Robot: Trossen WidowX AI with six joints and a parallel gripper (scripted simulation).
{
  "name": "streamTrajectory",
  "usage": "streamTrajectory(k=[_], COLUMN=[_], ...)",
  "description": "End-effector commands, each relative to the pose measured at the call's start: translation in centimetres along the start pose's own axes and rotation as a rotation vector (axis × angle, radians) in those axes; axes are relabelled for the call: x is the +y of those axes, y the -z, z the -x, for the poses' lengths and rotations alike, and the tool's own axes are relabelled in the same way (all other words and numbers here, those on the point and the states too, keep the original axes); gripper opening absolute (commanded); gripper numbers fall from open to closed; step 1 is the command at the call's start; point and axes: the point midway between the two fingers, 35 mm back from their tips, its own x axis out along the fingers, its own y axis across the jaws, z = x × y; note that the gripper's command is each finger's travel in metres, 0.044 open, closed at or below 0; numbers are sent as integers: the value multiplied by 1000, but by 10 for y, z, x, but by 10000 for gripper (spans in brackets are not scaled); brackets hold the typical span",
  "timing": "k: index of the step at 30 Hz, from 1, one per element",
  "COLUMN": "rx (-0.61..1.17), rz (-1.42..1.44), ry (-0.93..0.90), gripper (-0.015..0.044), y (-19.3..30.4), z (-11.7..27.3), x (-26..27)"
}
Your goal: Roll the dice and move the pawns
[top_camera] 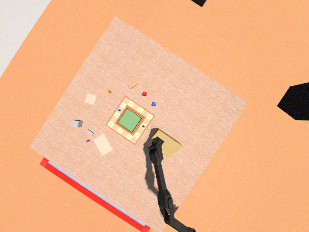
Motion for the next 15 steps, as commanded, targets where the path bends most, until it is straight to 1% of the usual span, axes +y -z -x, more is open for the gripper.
streamTrajectory(k=[1,5,9,15], rx=[1,26,45,130], rz=[1,15,-18,-102], ry=[-3,-64,-192,-315], gripper=[374,275,275,275], y=[1,19,39,84], z=[1,20,61,116], x=[1,24,78,111])
